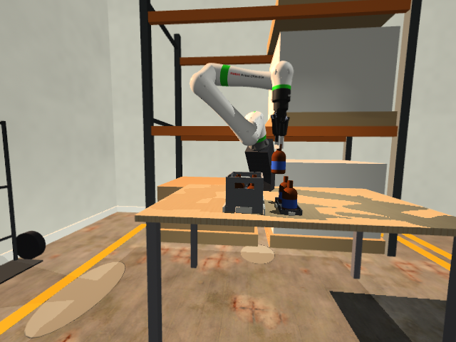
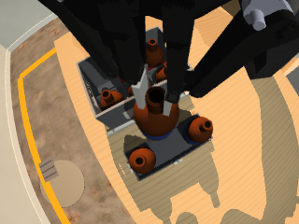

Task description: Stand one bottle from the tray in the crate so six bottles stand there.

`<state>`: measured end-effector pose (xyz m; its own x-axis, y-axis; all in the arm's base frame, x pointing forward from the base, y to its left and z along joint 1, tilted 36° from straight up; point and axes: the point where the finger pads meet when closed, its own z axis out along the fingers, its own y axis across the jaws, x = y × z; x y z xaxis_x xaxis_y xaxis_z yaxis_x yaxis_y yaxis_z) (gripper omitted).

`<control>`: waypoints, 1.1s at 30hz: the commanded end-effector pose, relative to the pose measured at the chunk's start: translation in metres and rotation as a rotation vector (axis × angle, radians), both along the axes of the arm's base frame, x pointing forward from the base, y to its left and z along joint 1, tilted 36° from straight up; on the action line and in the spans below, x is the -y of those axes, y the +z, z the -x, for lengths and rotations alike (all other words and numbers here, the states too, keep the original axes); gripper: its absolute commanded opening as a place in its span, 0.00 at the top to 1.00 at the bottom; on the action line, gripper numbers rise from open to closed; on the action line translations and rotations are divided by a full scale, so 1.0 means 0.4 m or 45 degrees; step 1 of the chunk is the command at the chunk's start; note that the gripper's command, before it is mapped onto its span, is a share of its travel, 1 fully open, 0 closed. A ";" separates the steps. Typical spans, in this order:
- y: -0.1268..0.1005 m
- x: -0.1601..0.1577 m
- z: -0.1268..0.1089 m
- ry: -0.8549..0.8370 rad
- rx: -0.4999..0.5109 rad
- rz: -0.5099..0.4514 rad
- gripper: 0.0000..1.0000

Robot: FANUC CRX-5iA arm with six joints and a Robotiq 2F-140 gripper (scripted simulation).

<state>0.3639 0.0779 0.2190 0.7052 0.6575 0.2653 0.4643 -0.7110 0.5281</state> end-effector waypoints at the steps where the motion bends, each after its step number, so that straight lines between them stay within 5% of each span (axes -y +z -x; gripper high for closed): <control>1: 0.011 0.027 -0.003 0.001 0.000 0.000 1.00; 33: 0.074 0.197 -0.019 0.001 0.000 0.000 1.00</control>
<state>0.3703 0.0075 0.2453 0.7052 0.6575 0.2654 0.4639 -0.7109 0.5286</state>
